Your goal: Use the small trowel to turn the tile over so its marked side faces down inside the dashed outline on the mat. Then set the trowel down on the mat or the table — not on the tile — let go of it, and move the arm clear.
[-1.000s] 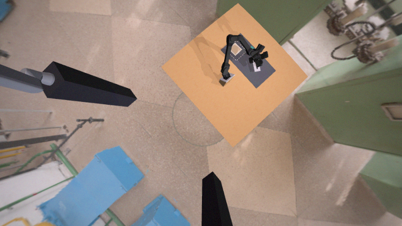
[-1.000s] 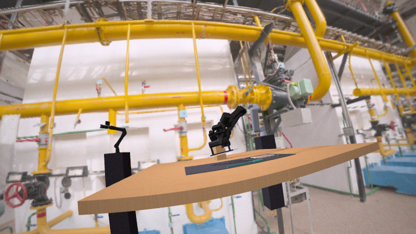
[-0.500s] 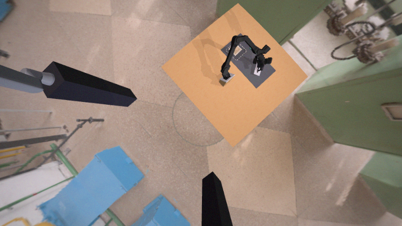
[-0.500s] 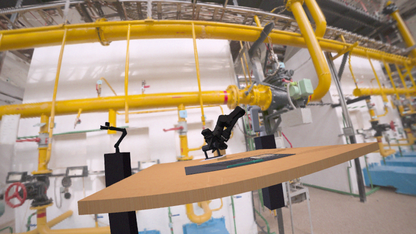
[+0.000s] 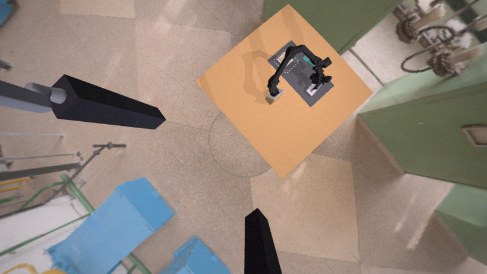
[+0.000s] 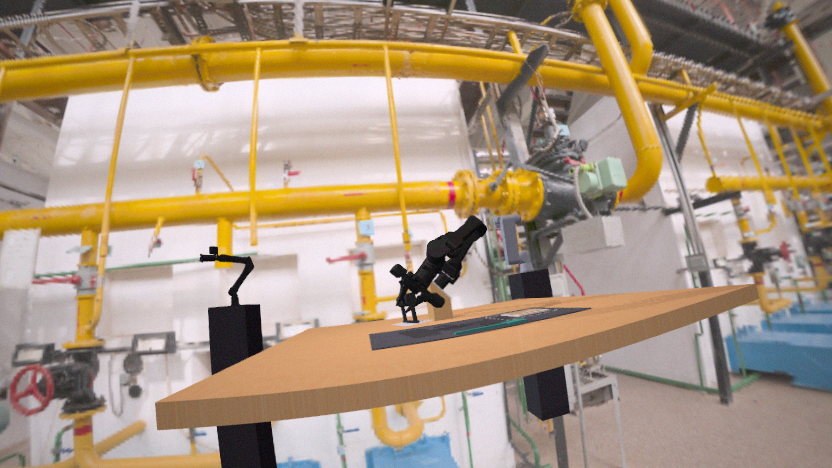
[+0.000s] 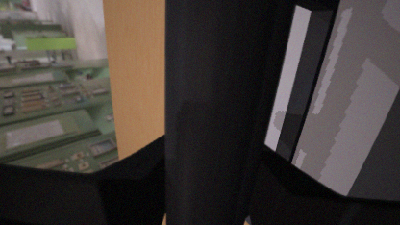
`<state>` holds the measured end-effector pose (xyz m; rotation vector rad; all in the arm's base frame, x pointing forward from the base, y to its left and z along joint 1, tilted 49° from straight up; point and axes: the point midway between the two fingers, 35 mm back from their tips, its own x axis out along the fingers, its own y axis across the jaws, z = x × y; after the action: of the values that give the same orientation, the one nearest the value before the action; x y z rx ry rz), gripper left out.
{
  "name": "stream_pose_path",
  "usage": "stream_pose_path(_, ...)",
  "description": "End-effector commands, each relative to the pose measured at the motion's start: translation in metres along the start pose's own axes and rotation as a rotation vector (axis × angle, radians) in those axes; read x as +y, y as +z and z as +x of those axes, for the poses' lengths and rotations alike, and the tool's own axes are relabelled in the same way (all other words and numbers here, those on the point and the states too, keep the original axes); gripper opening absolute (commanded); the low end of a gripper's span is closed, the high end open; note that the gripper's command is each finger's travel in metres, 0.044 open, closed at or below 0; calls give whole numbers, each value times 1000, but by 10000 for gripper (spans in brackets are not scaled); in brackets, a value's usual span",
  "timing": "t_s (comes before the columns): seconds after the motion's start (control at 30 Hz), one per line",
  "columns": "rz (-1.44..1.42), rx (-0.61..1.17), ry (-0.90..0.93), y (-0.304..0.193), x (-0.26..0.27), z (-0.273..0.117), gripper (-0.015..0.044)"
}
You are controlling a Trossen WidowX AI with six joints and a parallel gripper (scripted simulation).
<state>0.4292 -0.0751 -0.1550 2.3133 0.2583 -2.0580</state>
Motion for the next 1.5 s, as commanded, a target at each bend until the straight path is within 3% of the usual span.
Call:
stream_pose_path(0.0, 72, -67, 51, 3, 13, 3, 0)
stream_pose_path(0.23, 155, -183, 112, 13, 20, 13, 0)
stream_pose_path(1.43, 155, -183, 108, 11, -5, 41, 0)
stream_pose_path(1.47, 155, -183, 108, 11, -5, 41, 26)
